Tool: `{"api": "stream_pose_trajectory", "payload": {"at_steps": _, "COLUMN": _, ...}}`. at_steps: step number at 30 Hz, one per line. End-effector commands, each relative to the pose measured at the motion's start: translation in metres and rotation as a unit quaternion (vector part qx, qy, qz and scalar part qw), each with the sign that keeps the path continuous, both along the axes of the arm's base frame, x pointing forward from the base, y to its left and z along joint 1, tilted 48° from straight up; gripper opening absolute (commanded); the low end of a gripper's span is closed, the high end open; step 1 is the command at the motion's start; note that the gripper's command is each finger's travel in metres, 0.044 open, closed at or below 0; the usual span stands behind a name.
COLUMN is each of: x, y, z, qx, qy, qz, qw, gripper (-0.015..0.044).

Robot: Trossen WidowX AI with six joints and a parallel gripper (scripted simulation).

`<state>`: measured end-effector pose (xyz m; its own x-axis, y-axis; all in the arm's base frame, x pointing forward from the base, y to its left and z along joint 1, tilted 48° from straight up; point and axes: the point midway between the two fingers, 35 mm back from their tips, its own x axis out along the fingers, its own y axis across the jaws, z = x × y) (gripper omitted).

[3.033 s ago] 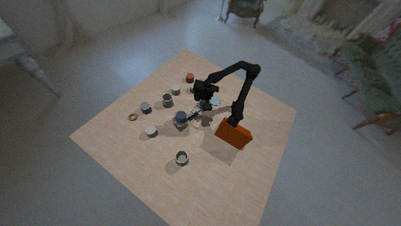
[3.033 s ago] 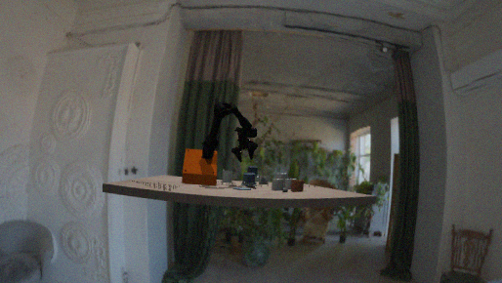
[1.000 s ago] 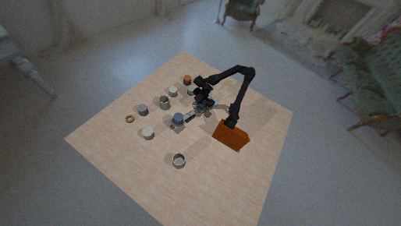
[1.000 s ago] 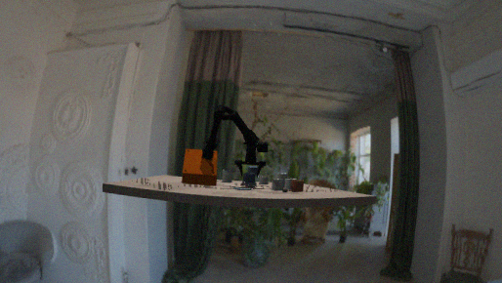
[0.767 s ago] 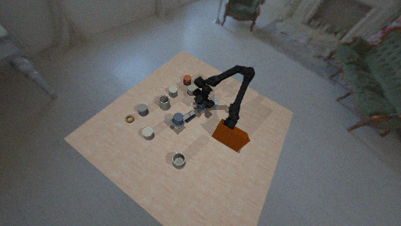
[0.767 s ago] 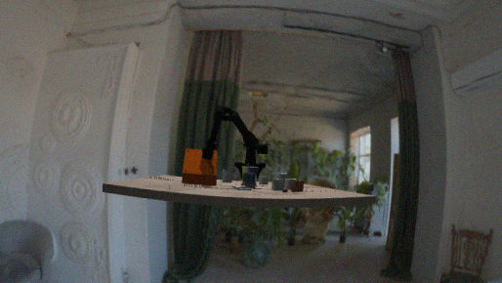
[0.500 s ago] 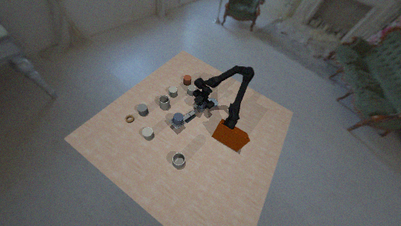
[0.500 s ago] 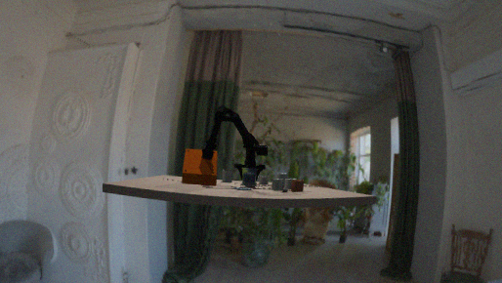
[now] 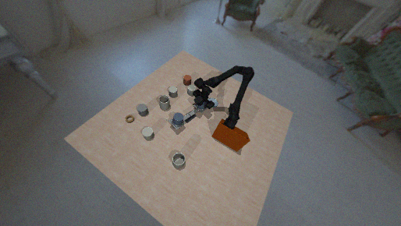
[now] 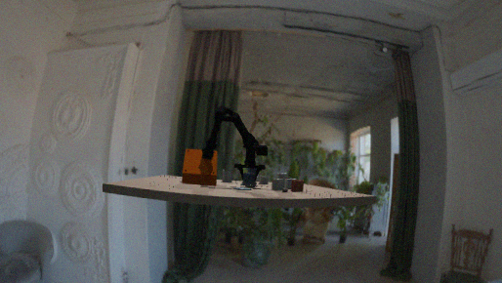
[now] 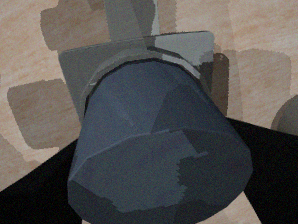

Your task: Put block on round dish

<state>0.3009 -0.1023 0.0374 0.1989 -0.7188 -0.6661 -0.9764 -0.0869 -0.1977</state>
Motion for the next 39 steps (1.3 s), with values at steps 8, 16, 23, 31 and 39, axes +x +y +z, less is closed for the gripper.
{"api": "stream_pose_trajectory", "payload": {"at_steps": 8, "x": 0.001, "y": 0.011, "z": 0.006, "qx": 0.006, "qy": 0.0, "qz": 0.001, "qw": 1.0, "gripper": 0.0}}
{"api": "stream_pose_trajectory", "payload": {"at_steps": 16, "x": 0.001, "y": 0.019, "z": 0.011, "qx": 0.008, "qy": 0.0, "qz": 0.001, "qw": 1.0, "gripper": 0.0}}
{"api": "stream_pose_trajectory", "payload": {"at_steps": 23, "x": 0.0, "y": 0.025, "z": 0.016, "qx": 0.01, "qy": 0.001, "qz": 0.0, "qw": 1.0, "gripper": 0.0}}
{"api": "stream_pose_trajectory", "payload": {"at_steps": 31, "x": -0.001, "y": 0.033, "z": 0.022, "qx": 0.011, "qy": 0.001, "qz": 0.0, "qw": 1.0, "gripper": 0.0}}
{"api": "stream_pose_trajectory", "payload": {"at_steps": 39, "x": -0.002, "y": 0.041, "z": 0.028, "qx": 0.012, "qy": 0.001, "qz": 0.0, "qw": 1.0, "gripper": 0.0}}
